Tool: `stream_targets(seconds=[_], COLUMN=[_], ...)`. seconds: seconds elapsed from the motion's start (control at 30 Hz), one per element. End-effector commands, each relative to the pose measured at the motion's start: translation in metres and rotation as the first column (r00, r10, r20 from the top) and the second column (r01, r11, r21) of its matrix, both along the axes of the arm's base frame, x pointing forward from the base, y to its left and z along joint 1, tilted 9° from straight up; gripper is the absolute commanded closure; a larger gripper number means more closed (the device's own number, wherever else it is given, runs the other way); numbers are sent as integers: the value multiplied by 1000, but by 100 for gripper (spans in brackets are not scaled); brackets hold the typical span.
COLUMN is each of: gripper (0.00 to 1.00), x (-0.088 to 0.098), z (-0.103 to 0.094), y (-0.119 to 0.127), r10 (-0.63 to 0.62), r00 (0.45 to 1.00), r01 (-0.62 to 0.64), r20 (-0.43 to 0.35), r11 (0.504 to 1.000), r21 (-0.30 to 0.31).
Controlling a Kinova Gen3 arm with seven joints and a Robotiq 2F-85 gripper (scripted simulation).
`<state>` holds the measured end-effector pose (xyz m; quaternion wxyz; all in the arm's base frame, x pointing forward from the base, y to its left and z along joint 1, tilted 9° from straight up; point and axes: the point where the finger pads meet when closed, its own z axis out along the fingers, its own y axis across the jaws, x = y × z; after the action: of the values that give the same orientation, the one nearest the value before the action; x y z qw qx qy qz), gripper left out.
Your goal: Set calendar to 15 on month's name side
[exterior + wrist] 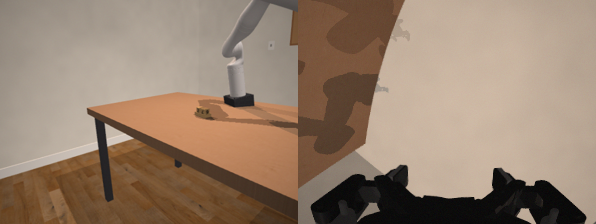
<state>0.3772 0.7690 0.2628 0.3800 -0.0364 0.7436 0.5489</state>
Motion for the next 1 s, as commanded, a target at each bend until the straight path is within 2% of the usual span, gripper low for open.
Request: stream_targets(seconds=[0.0, 0.7, 0.83, 0.97], gripper=[0, 0, 0, 0], x=[0, 0, 2, 7], z=[2, 1, -3, -13], y=[0, 0, -4, -12], r10=[0, 2, 7, 17], r00=[1000, 1000, 1000, 1000], r01=[0, -2, -7, -15], r20=[1, 3, 10, 24], r11=[1000, 1000, 1000, 997], r21=[3, -2, -24, -72])
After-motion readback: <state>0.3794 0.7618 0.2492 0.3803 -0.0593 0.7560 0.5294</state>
